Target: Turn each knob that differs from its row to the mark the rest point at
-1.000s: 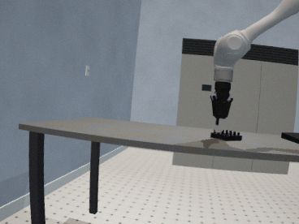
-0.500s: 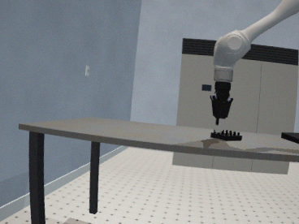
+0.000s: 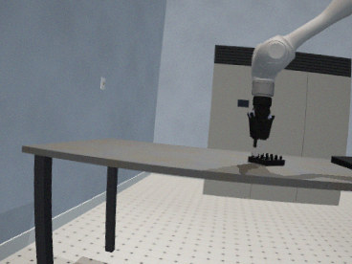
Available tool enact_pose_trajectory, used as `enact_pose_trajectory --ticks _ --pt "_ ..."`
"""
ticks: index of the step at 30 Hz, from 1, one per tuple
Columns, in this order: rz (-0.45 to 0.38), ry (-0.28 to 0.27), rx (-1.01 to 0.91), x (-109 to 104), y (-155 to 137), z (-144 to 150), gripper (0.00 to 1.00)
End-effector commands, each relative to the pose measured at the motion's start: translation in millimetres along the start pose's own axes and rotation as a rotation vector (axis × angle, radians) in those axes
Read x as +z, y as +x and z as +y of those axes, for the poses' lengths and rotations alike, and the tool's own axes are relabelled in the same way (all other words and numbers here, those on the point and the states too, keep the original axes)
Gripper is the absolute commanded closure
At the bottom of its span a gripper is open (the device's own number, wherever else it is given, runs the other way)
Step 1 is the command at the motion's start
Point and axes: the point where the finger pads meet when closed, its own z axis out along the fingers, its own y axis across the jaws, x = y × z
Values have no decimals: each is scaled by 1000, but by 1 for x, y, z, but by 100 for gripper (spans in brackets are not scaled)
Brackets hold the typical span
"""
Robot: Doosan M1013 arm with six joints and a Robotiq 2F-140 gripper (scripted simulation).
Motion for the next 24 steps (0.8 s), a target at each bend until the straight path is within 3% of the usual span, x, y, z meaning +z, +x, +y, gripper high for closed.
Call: enact_pose_trajectory --ticks 1,16,24 --pt "0 0 0 0 0 0 88" --pt "0 0 0 -1 0 0 88" --pt "0 0 0 -19 0 0 88"
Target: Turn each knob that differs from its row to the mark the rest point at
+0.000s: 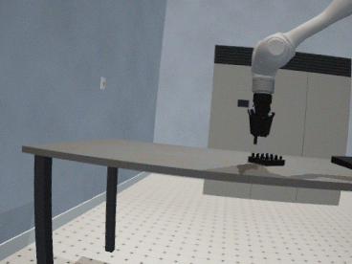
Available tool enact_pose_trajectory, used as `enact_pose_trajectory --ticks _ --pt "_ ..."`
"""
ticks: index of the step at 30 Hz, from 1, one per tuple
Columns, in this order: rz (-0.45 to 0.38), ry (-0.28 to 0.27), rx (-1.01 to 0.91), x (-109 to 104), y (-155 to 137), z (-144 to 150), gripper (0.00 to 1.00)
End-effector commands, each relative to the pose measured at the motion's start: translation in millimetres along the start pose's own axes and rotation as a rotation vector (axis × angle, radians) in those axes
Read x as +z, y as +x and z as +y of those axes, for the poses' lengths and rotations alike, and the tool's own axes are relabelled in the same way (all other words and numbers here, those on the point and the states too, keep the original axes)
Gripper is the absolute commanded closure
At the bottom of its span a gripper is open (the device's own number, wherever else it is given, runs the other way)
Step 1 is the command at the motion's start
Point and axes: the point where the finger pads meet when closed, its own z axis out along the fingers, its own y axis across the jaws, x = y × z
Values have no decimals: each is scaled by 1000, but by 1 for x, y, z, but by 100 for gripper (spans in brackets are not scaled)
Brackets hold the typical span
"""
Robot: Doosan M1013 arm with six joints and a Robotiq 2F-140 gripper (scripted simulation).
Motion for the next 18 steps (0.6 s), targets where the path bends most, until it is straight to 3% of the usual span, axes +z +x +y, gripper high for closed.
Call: enact_pose_trajectory --ticks 1,18 --pt "0 0 0 -10 0 0 88" --pt "0 0 0 -26 0 0 88"
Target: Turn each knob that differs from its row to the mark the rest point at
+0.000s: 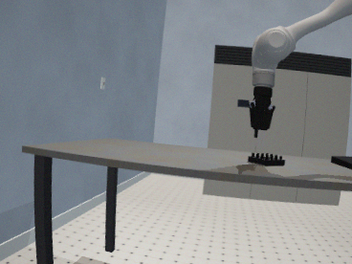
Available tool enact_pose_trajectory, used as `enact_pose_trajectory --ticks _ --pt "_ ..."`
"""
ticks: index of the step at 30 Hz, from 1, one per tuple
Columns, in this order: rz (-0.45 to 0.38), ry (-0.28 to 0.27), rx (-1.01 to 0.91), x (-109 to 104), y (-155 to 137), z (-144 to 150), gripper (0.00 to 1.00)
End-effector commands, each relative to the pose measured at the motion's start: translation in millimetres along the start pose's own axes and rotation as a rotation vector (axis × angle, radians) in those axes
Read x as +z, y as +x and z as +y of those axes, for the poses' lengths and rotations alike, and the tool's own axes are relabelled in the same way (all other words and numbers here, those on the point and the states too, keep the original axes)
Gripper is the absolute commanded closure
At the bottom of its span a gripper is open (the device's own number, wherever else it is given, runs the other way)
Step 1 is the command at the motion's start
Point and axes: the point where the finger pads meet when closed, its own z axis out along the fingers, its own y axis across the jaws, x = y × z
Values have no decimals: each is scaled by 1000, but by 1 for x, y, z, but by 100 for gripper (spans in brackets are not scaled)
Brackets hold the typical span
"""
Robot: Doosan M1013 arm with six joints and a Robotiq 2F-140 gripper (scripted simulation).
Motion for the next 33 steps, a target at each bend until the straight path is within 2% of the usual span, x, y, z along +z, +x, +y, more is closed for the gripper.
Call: enact_pose_trajectory --ticks 1,14,18,20,33 --pt "0 0 0 0 0 0 88" --pt "0 0 -60 -1 0 0 88" --pt "0 0 -204 -2 0 0 88" --pt "0 0 -204 -2 0 0 88" --pt "0 0 -673 -5 0 0 88"
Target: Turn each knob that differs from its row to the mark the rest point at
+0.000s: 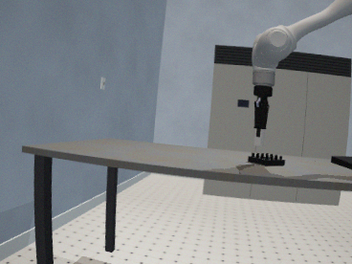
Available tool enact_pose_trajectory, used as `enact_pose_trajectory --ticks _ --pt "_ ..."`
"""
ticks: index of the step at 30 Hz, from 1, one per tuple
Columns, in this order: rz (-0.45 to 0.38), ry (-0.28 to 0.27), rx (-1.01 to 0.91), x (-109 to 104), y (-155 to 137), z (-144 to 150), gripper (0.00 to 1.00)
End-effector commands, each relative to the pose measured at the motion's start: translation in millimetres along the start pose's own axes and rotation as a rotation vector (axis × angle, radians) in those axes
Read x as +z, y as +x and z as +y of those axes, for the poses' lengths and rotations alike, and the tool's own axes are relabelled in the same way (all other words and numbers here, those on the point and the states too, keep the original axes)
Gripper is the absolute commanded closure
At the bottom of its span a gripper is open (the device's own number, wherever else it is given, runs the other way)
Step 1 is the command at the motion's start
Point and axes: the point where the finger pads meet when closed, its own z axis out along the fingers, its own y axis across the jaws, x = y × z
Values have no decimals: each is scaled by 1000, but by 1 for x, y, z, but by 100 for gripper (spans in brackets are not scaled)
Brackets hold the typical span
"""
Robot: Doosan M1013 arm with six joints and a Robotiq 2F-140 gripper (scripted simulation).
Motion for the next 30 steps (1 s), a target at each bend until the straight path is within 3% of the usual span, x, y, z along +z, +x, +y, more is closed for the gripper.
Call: enact_pose_trajectory --ticks 1,4,5,21,30 --pt "5 -10 -156 -1 0 0 88" --pt "5 -10 -189 -1 0 0 88" --pt "4 -10 -281 -2 0 0 88" --pt "2 -11 -729 -5 0 0 88" --pt "0 -12 -1073 -7 0 0 88"
